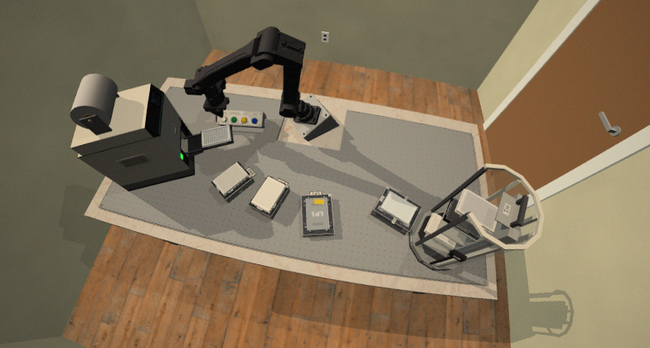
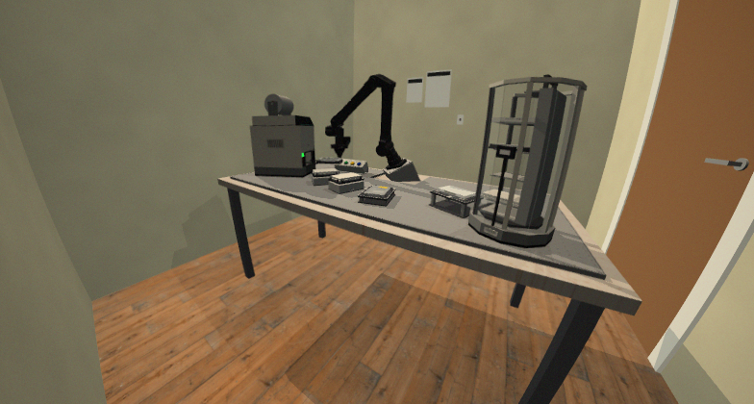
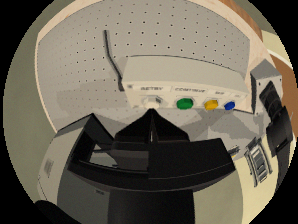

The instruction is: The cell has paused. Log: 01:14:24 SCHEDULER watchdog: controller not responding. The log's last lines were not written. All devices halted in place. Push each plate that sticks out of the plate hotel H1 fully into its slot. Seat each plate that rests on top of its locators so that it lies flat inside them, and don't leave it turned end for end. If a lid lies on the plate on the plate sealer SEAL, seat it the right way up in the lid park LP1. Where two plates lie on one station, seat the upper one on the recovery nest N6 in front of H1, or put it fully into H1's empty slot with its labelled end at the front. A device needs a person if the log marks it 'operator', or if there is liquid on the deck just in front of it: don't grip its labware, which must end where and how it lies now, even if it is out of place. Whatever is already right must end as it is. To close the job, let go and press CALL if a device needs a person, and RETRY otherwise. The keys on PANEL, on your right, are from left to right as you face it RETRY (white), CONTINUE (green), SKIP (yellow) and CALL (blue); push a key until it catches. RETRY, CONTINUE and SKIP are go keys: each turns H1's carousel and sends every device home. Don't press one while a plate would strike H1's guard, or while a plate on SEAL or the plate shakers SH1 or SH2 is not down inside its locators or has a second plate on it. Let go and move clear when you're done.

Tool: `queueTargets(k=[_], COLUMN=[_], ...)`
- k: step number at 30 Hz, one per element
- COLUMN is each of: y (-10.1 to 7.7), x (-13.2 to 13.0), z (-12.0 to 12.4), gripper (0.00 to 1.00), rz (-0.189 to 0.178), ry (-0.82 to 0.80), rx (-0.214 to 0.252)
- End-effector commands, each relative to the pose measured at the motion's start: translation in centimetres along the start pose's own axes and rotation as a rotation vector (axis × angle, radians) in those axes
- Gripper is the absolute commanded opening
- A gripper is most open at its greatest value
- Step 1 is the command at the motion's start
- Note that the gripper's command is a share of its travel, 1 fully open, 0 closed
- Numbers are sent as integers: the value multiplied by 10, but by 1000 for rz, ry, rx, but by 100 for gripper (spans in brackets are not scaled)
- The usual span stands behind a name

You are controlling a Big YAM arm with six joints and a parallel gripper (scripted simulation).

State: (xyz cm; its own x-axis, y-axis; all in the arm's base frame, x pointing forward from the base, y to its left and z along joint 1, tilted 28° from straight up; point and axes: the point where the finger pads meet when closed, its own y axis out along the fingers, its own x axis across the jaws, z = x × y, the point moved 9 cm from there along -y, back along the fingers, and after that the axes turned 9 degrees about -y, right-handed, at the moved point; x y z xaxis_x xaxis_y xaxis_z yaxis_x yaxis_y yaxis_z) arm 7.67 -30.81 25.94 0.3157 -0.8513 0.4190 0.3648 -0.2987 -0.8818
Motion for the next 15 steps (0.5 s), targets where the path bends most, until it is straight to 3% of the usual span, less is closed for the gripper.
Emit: queueTargets(k=[1, 15], y=[13, 15], x=[0, 0], z=[3, 3], gripper=[0, 0], rz=[10, 10], ry=[-2, -7], rx=[5, 6])
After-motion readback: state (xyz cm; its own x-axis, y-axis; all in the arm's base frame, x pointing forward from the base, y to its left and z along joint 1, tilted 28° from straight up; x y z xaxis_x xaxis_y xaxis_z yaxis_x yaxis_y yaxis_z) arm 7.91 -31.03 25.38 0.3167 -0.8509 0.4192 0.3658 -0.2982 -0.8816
